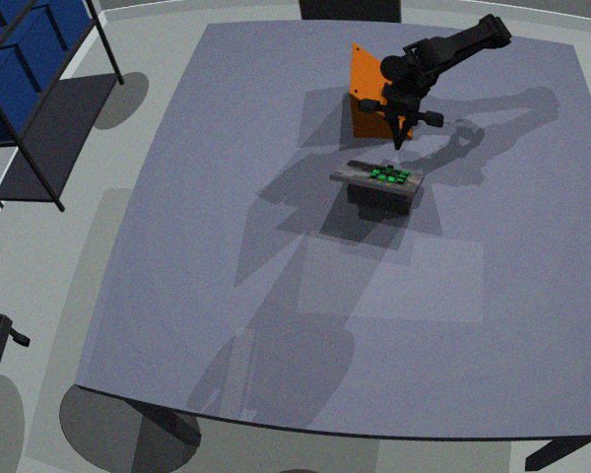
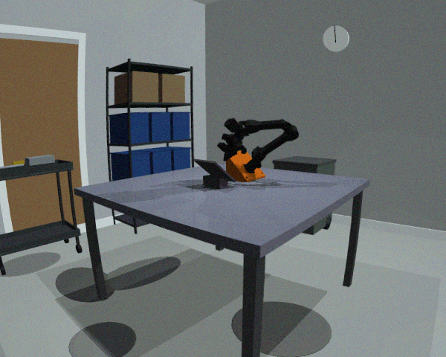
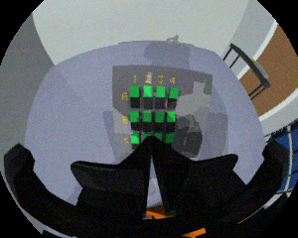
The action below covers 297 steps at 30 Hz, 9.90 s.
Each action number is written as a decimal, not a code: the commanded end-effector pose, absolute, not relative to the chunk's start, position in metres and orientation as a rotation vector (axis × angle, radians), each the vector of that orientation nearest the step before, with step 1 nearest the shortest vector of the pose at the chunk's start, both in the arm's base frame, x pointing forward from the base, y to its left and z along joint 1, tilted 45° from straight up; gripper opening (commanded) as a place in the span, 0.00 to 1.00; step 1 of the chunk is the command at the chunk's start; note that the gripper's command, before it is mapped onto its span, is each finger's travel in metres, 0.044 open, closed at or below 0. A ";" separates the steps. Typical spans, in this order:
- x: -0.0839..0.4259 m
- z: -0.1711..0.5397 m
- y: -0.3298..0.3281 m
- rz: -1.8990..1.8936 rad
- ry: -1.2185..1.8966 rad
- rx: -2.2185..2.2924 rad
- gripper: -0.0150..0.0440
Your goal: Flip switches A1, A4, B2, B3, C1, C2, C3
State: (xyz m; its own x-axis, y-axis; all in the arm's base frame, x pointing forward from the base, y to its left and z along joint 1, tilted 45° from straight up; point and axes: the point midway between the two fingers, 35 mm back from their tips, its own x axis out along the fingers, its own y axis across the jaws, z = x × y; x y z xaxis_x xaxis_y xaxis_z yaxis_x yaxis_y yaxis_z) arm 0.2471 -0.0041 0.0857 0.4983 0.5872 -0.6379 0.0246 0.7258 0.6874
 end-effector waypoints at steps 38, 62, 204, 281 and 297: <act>0.265 0.056 0.028 0.374 0.996 0.710 0.25; 0.266 0.054 0.030 0.374 0.996 0.710 0.25; 0.285 0.045 0.010 0.394 1.044 0.701 0.25; 0.248 0.063 0.050 0.394 1.046 0.704 0.25; 0.249 0.062 0.051 0.394 1.046 0.704 0.25</act>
